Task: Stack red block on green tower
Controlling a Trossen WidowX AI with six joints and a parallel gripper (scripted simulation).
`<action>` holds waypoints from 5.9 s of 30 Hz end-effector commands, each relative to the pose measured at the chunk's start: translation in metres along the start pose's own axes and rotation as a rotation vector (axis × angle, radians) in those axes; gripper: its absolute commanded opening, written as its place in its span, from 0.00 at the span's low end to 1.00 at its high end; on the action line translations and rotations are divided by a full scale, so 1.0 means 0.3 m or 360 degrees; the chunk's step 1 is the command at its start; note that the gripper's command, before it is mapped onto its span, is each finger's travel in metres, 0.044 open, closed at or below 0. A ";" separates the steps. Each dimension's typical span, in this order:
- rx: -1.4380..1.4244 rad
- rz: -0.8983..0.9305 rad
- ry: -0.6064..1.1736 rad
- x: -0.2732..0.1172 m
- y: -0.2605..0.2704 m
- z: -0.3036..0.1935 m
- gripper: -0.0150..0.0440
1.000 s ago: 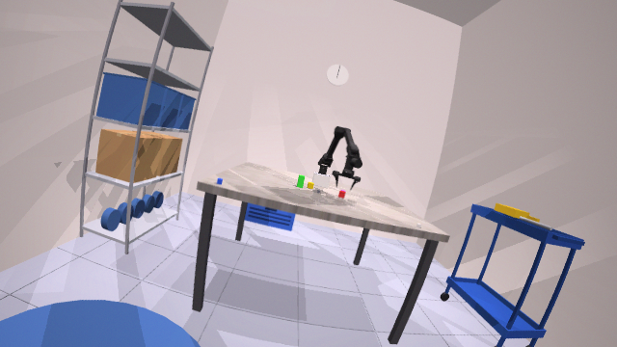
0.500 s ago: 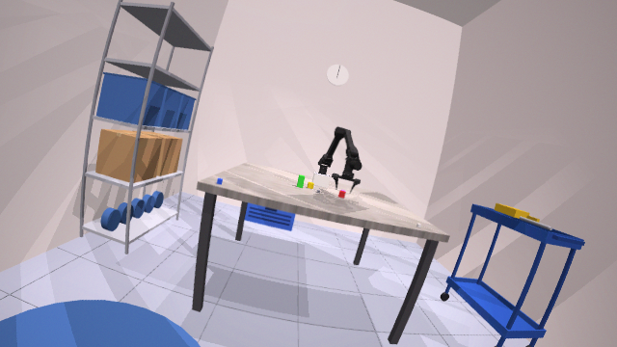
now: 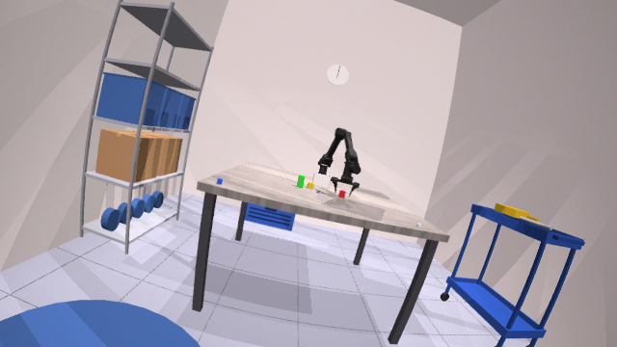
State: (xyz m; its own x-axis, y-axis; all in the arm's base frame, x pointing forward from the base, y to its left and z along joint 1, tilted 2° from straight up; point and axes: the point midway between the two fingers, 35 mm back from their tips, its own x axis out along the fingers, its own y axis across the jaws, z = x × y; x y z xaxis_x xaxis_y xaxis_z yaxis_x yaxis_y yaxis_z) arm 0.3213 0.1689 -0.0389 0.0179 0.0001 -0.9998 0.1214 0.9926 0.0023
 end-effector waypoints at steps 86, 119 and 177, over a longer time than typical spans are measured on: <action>0.0064 0.0033 -0.0009 -0.379 -0.332 0.140 0.25; -0.0003 -0.0057 -0.0001 -0.391 -0.927 0.155 0.25; 0.0005 -0.0051 -0.0003 -0.255 -0.930 0.154 0.52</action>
State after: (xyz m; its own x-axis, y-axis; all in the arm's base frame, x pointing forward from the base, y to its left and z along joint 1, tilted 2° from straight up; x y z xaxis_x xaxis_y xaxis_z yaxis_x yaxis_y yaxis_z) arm 0.3317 -0.1137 0.0383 0.0161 -0.0321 -0.9994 0.1249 0.9917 -0.0299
